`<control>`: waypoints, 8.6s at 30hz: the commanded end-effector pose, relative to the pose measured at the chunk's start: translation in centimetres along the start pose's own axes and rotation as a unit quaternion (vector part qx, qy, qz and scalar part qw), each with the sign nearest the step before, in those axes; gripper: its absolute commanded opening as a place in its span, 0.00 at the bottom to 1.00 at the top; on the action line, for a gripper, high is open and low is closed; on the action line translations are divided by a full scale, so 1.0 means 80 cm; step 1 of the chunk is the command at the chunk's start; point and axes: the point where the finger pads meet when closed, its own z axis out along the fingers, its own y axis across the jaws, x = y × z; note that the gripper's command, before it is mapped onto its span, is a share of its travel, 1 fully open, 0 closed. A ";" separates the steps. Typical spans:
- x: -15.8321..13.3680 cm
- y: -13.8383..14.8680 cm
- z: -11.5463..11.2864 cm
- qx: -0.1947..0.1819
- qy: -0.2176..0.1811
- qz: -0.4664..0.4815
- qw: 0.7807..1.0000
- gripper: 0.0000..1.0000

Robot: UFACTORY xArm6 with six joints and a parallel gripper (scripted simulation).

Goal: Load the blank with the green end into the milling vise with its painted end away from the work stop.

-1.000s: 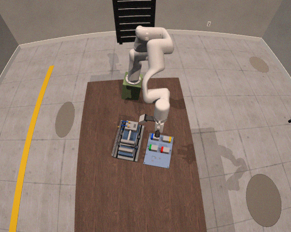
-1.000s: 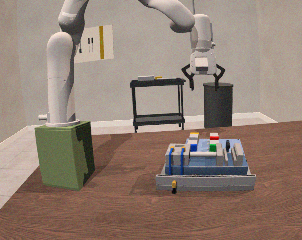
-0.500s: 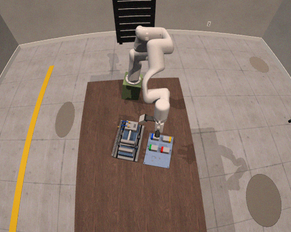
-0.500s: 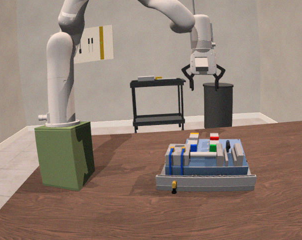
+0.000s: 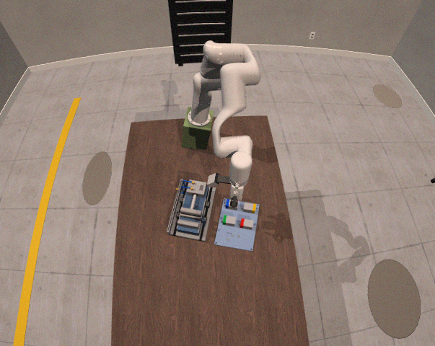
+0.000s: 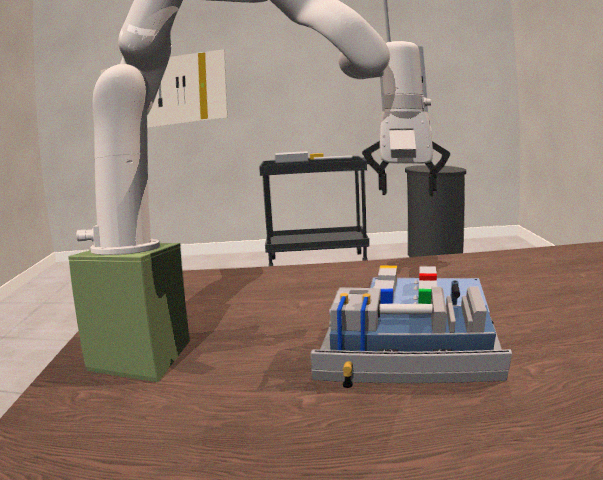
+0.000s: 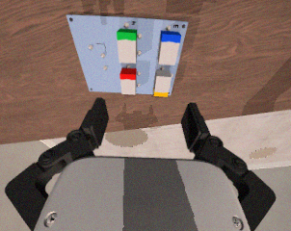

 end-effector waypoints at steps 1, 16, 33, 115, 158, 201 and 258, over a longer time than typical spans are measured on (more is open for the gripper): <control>0.001 -0.003 0.033 0.003 -0.002 0.000 1.000 1.00; 0.001 -0.003 0.032 0.002 -0.001 0.000 1.000 1.00; 0.000 -0.003 0.024 0.003 -0.002 0.000 1.000 1.00; -0.028 -0.001 0.015 0.003 -0.002 0.000 1.000 1.00; -0.028 -0.001 0.015 0.003 -0.002 0.000 1.000 1.00; -0.043 -0.003 -0.083 0.003 -0.002 0.000 1.000 1.00; -0.048 -0.003 -0.115 0.003 -0.002 0.000 1.000 1.00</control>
